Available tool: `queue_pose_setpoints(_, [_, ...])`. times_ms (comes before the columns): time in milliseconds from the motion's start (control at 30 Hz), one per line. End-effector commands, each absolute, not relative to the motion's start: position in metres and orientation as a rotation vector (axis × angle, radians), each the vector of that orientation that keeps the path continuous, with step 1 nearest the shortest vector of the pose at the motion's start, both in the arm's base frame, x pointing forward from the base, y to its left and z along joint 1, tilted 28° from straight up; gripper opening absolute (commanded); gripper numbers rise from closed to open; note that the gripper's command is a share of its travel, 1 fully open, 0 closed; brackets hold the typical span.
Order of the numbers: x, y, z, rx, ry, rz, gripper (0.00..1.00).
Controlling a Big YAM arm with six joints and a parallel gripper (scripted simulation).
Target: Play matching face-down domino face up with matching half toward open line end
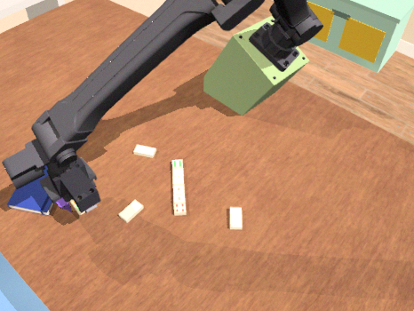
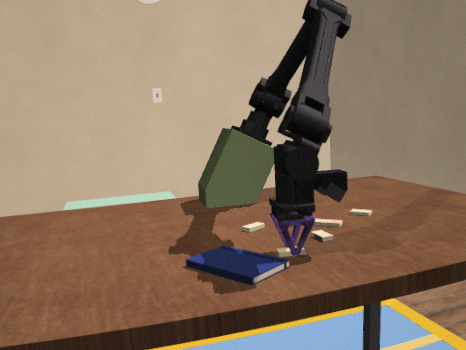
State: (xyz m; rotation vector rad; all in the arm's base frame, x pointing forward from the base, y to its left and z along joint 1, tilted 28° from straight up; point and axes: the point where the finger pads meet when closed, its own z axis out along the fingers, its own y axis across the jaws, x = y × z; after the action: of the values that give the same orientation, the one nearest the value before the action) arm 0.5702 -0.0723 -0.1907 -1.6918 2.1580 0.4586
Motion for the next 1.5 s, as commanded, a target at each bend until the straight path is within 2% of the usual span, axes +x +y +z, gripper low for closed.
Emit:
queue_pose_setpoints(0, [0.587, -0.069, -0.193, -1.690, 2.143, 0.436, 0.42])
queue_pose_setpoints(67, [0.575, -0.075, -0.187, -1.687, 2.155, 0.444, 0.42])
queue_pose_setpoints(1467, [0.582, -0.073, -0.197, -1.673, 2.161, 0.446, 0.42])
